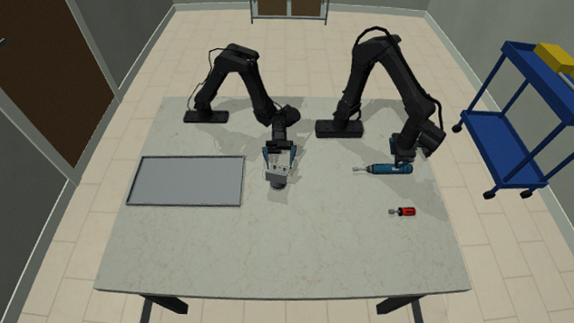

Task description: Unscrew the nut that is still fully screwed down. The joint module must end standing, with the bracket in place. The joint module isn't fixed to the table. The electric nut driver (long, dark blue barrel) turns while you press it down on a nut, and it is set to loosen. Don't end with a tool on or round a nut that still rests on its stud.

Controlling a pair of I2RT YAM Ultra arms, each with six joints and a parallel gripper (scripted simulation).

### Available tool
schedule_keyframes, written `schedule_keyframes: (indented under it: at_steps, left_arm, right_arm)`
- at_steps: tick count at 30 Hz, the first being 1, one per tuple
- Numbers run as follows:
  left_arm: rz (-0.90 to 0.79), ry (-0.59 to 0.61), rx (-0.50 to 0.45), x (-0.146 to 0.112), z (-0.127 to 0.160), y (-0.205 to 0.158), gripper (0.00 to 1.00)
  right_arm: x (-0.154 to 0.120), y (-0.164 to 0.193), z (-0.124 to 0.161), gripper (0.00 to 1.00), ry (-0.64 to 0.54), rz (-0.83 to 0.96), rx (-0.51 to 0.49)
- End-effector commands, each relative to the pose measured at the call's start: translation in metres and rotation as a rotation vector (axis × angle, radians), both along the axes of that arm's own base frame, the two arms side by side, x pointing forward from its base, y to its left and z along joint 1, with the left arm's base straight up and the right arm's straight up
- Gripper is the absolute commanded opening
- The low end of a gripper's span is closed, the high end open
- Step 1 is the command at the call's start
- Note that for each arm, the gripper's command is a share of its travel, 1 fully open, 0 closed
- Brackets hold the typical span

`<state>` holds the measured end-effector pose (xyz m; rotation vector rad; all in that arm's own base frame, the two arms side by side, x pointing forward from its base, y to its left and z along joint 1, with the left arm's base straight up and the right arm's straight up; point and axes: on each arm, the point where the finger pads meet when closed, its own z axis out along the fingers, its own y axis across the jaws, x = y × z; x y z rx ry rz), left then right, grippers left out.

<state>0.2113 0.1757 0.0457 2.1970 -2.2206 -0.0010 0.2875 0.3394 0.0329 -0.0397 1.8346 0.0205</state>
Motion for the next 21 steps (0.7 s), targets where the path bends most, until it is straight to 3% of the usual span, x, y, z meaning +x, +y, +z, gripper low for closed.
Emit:
schedule_keyframes:
  at_steps: [1, 21]
  left_arm:
    - [-0.005, -0.046, 0.043, 0.0073, 0.0177, 0.0087, 0.65]
    - [-0.005, -0.046, 0.043, 0.0073, 0.0177, 0.0087, 0.65]
  right_arm:
    - [-0.0079, -0.0026, 0.0134, 0.86, -0.014, -0.017, 0.023]
    - [-0.0044, -0.0017, 0.0177, 0.86, -0.02, -0.029, 0.04]
